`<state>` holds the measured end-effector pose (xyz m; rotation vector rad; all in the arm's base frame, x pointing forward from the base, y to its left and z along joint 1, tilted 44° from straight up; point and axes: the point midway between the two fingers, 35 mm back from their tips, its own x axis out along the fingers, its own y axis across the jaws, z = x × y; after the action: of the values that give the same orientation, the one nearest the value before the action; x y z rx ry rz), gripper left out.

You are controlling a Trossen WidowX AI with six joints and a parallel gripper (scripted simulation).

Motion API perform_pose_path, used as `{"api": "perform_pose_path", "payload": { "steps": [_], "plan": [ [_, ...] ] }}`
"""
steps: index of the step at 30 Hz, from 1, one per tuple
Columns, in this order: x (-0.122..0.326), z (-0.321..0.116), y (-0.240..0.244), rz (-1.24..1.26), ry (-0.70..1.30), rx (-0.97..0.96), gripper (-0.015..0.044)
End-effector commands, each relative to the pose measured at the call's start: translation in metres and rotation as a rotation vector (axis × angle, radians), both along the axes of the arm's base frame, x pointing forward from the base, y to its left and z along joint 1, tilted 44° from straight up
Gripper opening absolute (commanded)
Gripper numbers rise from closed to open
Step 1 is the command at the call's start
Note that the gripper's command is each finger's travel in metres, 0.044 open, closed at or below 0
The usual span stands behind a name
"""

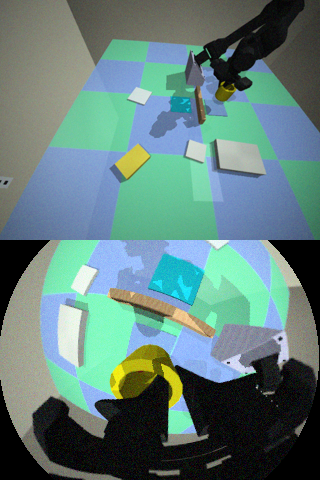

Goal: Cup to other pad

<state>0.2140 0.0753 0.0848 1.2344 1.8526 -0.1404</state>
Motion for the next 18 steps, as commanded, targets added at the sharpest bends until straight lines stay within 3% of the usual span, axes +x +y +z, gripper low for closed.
{"api": "perform_pose_path", "payload": {
  "steps": [1,18],
  "plan": [
    [0.0,0.0,0.0,0.0,0.001,0.0,0.0],
    [0.003,-0.011,-0.011,-0.001,-0.007,-0.004,0.0]
  ]
}}
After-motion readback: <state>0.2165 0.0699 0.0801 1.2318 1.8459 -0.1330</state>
